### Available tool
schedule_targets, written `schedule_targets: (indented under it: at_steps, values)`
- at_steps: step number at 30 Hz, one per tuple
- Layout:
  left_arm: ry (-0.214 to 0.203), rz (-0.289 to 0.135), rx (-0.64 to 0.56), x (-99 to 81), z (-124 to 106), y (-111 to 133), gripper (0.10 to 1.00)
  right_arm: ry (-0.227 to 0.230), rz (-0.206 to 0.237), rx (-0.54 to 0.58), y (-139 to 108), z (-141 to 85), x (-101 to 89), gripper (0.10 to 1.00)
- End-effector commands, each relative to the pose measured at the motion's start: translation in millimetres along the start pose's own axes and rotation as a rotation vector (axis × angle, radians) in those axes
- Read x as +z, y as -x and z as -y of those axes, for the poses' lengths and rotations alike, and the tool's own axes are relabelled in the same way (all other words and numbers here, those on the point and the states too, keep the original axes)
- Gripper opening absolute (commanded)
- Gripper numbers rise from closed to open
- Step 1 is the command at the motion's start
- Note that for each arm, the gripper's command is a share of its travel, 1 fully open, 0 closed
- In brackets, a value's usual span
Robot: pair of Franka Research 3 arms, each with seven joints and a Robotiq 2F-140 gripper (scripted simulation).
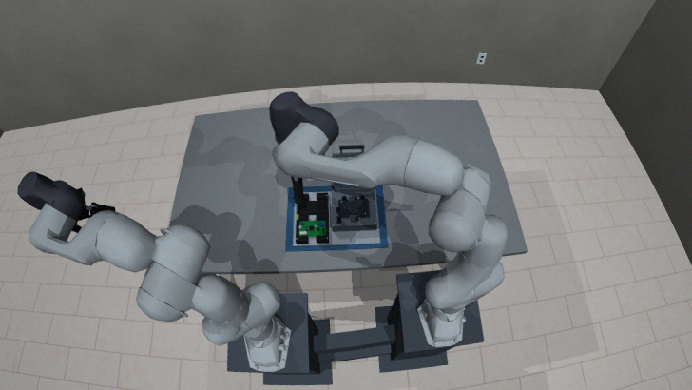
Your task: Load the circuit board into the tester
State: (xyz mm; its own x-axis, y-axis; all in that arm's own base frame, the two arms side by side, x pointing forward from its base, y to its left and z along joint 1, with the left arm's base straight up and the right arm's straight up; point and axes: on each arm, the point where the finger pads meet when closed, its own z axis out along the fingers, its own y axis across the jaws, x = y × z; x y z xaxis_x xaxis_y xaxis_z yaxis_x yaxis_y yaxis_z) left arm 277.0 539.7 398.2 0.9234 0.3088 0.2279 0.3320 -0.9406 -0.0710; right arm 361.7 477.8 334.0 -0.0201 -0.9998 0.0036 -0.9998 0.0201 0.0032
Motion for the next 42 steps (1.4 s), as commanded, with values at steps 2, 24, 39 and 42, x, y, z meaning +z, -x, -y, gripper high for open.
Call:
schedule_targets:
  at_steps: [2, 24, 39, 42]
  values:
    - [0.006, 0.034, -0.04, -2.5, 11.4, 21.8, 1.0, -0.003, 0.004, -0.007, 1.2, 1.3, -0.7, 1.0]
    - [0.005, 0.122, -0.197, -24.5, 62.1, 107.6, 1.0, -0.003, 0.004, -0.007, 1.2, 1.3, -0.7, 1.0]
    - [0.009, 0.178, -0.307, -41.7, 86.5, 168.5, 1.0, -0.003, 0.004, -0.007, 1.2, 1.3, -0.7, 1.0]
    - [0.011, 0.19, -0.331, -45.6, 90.6, 181.6, 1.0, -0.003, 0.004, -0.007, 1.2, 1.3, -0.7, 1.0]
